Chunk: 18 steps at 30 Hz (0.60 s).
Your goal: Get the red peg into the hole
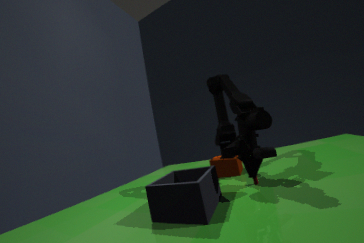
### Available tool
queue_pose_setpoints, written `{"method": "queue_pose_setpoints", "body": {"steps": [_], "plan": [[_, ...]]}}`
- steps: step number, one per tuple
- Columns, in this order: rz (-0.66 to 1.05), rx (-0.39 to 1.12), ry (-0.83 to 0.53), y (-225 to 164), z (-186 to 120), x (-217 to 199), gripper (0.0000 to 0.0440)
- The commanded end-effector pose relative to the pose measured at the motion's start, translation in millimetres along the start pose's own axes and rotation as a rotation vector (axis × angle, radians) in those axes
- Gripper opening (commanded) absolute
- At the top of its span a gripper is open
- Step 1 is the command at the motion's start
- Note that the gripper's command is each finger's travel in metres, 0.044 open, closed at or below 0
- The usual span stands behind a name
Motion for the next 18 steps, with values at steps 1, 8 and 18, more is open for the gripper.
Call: {"method": "queue_pose_setpoints", "body": {"steps": [1,8,18], "plan": [[0.001,0.001,0.001,4.5,-2.4,2.6,0.0],[-0.041,-0.085,0.012,24.7,-22.8,8.5,0.0],[-0.071,-0.182,0.011,58.8,-57.9,15.3,0.0]]}}
Point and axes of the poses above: the point midway between the two fingers, 35 mm back from their tips, its own z axis out along the fingers, its own x axis across the jaws, y = z × x, the point moved 1 cm from there along -z, back along the fingers, and after that the axes turned 10 degrees about -z, right-handed, at the moved point
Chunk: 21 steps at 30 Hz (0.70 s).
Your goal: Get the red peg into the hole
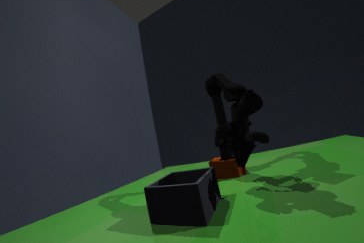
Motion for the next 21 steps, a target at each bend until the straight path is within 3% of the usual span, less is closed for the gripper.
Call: {"method": "queue_pose_setpoints", "body": {"steps": [1,10,21], "plan": [[-0.001,-0.028,0.001,13.7,-9.5,1.6,0.0],[0.018,-0.082,-0.014,55.1,-30.4,0.0,0.0],[0.089,-0.099,-0.043,99.9,-31.5,-19.5,0.0]]}}
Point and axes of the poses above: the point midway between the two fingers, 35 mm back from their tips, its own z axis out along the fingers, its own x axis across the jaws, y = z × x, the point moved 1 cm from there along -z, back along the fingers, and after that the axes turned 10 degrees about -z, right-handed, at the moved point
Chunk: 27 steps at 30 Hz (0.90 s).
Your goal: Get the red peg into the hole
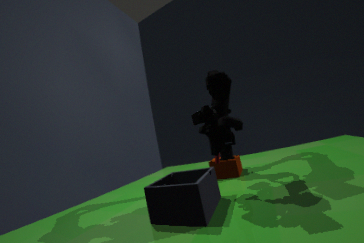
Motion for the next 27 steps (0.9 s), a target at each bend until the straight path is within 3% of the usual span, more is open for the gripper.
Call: {"method": "queue_pose_setpoints", "body": {"steps": [1,27], "plan": [[0.017,-0.004,-0.009,11.9,2.3,-4.2,0.0],[0.166,0.03,-0.047,80.1,52.8,-40.1,0.0007]]}}
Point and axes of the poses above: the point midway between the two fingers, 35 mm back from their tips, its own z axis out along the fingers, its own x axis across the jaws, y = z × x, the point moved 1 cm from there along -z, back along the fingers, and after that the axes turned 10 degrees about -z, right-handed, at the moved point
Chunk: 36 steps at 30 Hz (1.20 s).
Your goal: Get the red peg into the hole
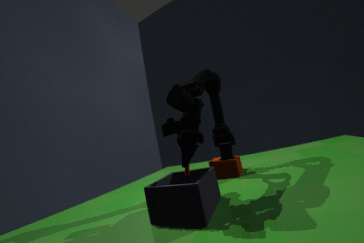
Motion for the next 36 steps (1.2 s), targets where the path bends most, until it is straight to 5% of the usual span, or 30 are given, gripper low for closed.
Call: {"method": "queue_pose_setpoints", "body": {"steps": [1,6,12,16,30,36], "plan": [[0.005,0.014,-0.001,3.7,8.5,0.0,0.0007],[0.006,0.039,-0.013,4.4,25.2,-1.8,0.0012],[-0.023,0.067,-0.037,3.8,42.8,-5.3,0.0132],[-0.042,0.074,-0.051,8.9,48.1,-3.9,0.0147],[-0.066,0.0,-0.049,60.6,56.6,6.1,0.0437],[-0.044,-0.072,-0.033,87.7,53.0,6.9,0.044]]}}
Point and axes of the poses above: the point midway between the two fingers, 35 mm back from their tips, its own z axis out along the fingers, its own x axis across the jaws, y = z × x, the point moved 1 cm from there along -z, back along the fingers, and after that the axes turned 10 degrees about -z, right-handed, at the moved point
